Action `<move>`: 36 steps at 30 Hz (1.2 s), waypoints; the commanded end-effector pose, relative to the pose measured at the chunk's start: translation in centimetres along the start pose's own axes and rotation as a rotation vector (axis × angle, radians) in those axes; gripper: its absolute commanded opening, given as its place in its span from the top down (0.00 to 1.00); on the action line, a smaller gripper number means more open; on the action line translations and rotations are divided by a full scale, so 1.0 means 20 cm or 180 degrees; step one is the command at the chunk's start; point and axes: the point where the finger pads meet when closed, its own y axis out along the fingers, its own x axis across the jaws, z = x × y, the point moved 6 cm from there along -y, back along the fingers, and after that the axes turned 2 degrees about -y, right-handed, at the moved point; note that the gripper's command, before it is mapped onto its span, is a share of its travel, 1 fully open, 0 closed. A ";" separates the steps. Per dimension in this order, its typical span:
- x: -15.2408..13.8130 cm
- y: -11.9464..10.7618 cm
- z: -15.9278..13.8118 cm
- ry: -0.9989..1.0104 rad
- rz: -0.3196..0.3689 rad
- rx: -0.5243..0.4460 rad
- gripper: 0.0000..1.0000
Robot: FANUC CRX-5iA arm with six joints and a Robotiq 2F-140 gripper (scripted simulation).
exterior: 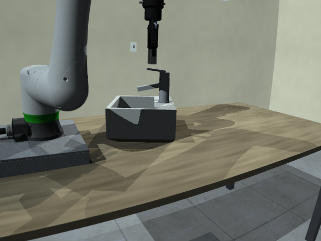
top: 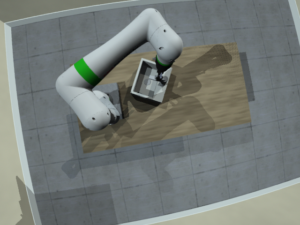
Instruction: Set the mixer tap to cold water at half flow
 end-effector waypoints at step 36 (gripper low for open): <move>0.00 0.03 0.00 0.0000 0.0001 0.0002 0.63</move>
